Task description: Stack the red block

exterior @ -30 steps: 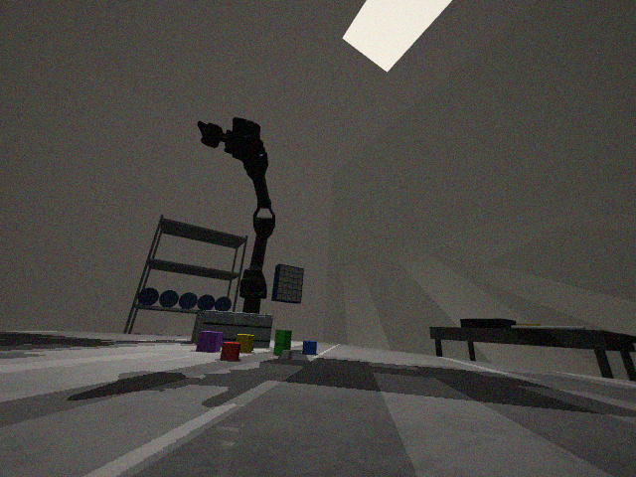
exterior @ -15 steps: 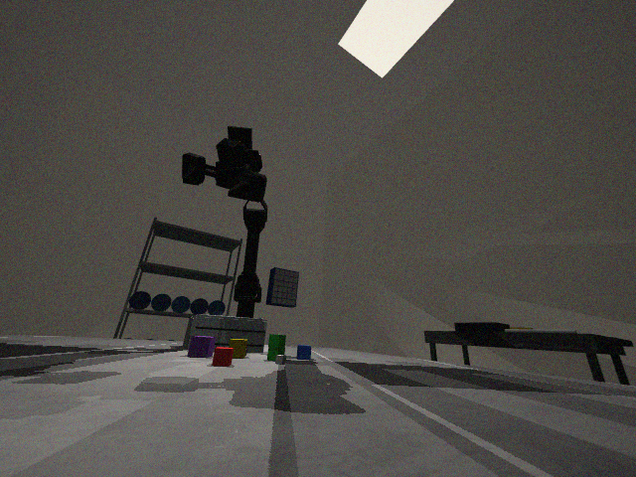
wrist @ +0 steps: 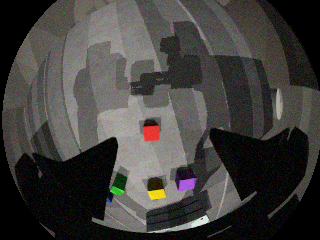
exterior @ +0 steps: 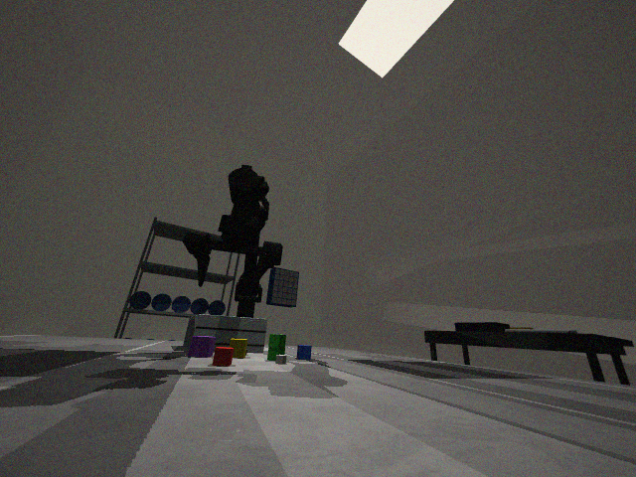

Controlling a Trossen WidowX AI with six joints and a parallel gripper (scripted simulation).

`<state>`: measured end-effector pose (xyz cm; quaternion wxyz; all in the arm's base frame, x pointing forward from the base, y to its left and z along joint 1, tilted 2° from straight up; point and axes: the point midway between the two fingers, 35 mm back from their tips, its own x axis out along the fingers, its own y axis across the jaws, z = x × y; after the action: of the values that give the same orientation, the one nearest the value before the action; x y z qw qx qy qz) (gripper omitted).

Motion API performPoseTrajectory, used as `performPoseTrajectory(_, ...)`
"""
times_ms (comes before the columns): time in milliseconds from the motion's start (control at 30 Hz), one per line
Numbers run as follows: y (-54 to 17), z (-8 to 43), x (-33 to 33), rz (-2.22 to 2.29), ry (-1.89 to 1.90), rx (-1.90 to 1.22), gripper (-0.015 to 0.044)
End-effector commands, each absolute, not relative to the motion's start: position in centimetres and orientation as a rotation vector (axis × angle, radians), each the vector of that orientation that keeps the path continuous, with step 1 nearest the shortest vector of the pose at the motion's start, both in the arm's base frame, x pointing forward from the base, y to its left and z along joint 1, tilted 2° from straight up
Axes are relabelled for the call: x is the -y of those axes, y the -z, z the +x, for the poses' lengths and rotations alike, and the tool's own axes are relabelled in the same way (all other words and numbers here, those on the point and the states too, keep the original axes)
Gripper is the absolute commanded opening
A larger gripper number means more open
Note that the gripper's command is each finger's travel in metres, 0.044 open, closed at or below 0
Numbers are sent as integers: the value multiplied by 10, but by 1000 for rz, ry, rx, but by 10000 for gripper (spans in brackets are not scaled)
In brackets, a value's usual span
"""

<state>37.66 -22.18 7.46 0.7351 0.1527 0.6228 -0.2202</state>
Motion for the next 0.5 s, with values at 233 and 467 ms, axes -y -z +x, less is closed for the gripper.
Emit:
performPoseTrajectory(233, -33, 367, 200, 408, 454, -1510, 440)
performPoseTrajectory(467, 10, 367, 201, 408, 454, -1511, 440)
